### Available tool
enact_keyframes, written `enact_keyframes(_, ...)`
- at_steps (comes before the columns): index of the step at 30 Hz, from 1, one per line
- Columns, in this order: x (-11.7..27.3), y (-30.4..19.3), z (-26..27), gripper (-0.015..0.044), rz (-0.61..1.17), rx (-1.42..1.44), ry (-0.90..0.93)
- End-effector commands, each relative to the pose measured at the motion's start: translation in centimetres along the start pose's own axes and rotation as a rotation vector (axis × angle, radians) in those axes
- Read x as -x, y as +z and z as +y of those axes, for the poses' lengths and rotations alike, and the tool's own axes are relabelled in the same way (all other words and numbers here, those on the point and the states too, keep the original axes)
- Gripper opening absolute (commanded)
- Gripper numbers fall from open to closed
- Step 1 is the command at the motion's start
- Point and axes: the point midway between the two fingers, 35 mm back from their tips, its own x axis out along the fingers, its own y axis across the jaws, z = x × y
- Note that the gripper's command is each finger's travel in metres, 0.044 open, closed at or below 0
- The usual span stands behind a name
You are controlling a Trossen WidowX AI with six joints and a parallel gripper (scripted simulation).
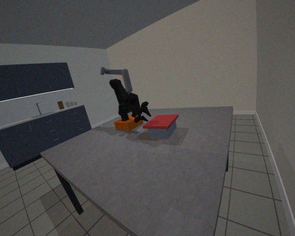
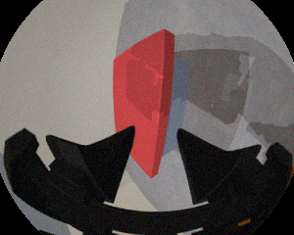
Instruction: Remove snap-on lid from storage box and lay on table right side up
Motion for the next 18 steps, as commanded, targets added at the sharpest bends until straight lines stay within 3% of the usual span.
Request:
enact_keyframes(1, -0.6, 0.1, 0.1, 0.0235, -0.006, -0.002, 0.002)
enact_keyframes(18, -3.1, -0.1, -0.1, 0.0235, -0.005, -0.003, 0.005)
